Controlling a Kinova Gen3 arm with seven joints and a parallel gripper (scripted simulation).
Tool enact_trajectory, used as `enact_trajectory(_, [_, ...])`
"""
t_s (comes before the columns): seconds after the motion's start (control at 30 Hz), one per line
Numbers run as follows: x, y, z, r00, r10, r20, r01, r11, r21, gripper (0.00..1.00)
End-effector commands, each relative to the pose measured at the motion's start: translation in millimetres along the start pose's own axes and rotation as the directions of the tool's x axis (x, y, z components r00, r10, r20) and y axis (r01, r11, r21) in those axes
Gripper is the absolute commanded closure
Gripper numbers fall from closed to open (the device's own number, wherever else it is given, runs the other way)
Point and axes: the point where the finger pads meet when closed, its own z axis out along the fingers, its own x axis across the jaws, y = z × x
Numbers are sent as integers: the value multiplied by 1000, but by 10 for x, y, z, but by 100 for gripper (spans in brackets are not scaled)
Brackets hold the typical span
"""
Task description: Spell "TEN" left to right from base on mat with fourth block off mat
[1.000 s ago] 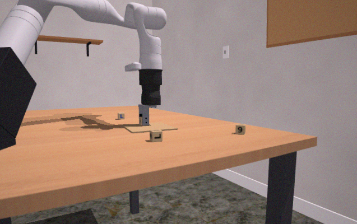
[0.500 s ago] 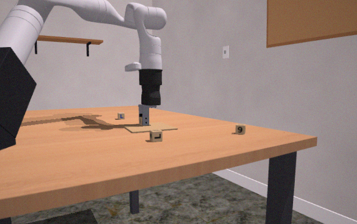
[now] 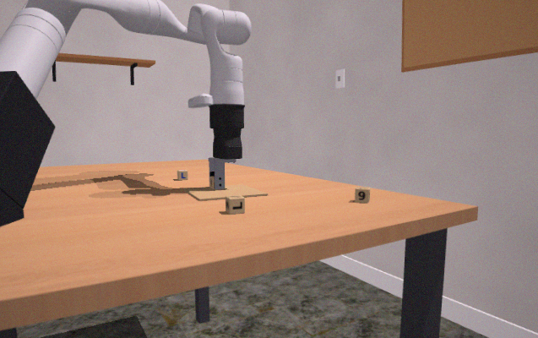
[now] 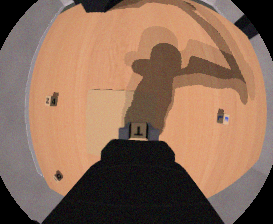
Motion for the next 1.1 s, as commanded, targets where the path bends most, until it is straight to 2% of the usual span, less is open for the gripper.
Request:
enact_trajectory(0.0, [-2,5,-6,1000,0,0,0,1000,-2,51])
enact_trajectory(0.1, [-2,5,-6,1000,0,0,0,1000,-2,51])
enact_trajectory(0.13, [-2,5,-6,1000,0,0,0,1000,-2,45])
enact_trajectory(0.2, [-2,5,-6,1000,0,0,0,1000,-2,45])
enact_trajectory(0.23, [-2,5,-6,1000,0,0,0,1000,-2,39])
enact_trajectory(0.3, [-2,5,-6,1000,0,0,0,1000,-2,39])
enact_trajectory(0.33, [-2,5,-6,1000,0,0,0,1000,-2,33])
enact_trajectory(0.47, [-2,5,-6,1000,0,0,0,1000,-2,33])
enact_trajectory(0.5, [-2,5,-6,1000,0,0,0,1000,-2,27])
enact_trajectory(0.57, [-2,5,-6,1000,0,0,0,1000,-2,27])
enact_trajectory(0.6, [-2,5,-6,1000,0,0,0,1000,-2,21])
enact_trajectory(1.07, [-2,5,-24,1000,0,0,0,1000,-2,21])
